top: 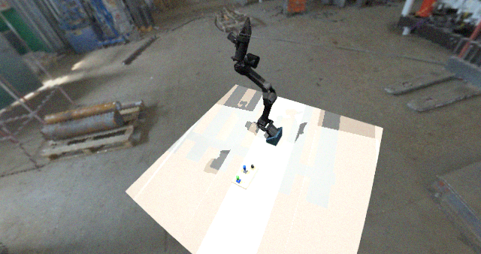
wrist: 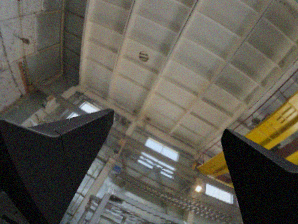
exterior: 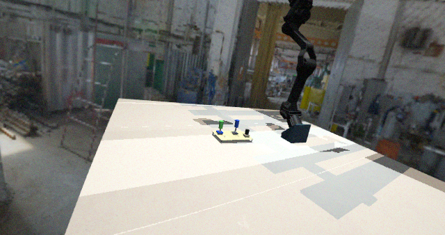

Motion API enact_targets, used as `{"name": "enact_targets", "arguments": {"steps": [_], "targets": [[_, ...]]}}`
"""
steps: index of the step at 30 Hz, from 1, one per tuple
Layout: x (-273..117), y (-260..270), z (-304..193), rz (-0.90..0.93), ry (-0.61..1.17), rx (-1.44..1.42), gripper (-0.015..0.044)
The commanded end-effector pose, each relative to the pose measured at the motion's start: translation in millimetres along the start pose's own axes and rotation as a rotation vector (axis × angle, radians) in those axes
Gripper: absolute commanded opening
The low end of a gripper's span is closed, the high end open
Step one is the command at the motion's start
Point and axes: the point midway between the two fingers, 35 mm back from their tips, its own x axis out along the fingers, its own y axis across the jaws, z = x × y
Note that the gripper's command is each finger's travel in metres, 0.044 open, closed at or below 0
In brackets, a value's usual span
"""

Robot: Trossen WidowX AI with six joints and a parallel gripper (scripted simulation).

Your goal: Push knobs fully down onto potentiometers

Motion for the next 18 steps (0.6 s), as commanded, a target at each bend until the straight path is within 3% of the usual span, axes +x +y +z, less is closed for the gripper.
{"name": "enact_targets", "arguments": {"steps": [1,15,18], "targets": [[0,1,0,0.002,-0.002,0.001,0.0374],[-22,92,64,0.222,-0.177,0.186,0.0006],[-30,107,76,0.253,-0.213,0.220,0.0000]]}}
